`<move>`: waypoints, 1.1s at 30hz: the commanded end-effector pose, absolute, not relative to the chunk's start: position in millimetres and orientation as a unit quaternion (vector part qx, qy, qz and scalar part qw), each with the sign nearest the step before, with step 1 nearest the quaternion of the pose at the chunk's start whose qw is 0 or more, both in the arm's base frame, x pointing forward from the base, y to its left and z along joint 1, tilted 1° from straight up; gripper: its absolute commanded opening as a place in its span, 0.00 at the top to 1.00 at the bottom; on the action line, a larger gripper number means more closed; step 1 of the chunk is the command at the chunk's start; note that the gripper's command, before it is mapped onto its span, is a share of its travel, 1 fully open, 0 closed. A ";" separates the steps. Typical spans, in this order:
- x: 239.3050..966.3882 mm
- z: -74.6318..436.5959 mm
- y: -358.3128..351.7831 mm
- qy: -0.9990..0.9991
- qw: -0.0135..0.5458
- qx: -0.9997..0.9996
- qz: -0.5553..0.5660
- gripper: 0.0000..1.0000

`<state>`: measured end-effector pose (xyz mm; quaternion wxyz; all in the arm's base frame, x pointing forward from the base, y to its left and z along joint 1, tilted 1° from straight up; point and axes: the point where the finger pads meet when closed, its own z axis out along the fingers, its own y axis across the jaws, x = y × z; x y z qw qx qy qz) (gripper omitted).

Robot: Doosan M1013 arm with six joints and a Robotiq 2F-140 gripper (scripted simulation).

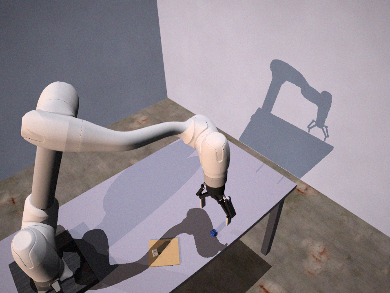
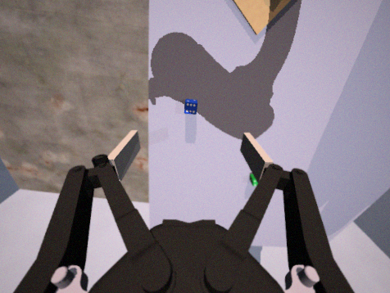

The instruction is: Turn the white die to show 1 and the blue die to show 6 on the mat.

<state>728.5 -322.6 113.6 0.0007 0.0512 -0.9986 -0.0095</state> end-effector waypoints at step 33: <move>720.2 78.8 -324.4 -1.000 0.001 0.009 -0.010 0.68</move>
